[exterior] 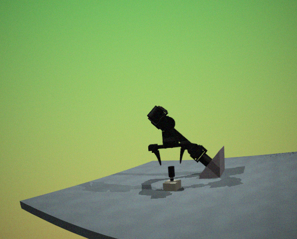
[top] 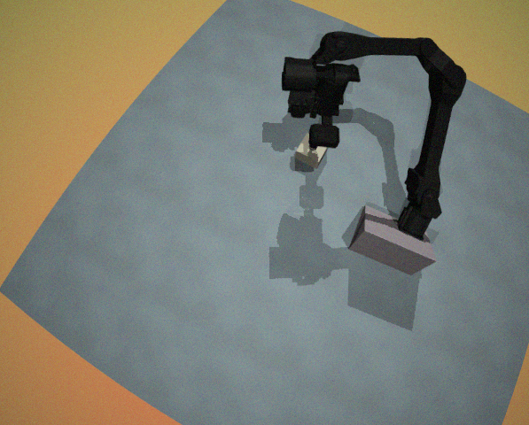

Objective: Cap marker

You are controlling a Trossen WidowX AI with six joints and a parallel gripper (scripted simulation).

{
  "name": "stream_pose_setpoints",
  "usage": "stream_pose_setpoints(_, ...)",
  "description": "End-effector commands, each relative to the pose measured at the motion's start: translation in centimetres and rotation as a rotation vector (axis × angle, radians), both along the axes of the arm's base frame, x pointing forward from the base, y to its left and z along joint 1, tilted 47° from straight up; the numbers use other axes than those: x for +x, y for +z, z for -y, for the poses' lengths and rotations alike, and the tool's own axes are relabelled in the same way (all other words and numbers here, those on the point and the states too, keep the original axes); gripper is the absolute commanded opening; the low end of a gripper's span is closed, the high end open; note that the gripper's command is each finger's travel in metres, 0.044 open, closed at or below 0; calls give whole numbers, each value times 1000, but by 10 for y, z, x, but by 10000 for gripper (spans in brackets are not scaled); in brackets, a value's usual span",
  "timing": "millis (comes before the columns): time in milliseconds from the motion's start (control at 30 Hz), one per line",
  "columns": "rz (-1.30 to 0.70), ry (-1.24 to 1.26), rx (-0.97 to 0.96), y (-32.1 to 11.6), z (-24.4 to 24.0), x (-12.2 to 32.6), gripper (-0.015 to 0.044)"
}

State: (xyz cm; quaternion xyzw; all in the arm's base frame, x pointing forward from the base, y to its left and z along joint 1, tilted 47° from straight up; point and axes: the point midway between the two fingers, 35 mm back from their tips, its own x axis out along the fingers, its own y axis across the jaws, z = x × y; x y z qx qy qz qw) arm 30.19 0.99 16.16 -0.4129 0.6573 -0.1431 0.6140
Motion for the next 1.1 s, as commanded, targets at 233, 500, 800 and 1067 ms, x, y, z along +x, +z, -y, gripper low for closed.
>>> stream_pose_setpoints(233, 135, -119, 25, 15, -17, -4, 335)
stream_pose_setpoints(500, 269, -268, 37, 12, -14, -3, 125)
stream_pose_setpoints(800, 269, -268, 37, 12, -14, -3, 0)
stream_pose_setpoints(1067, 269, -269, 36, 12, -14, -2, 0)
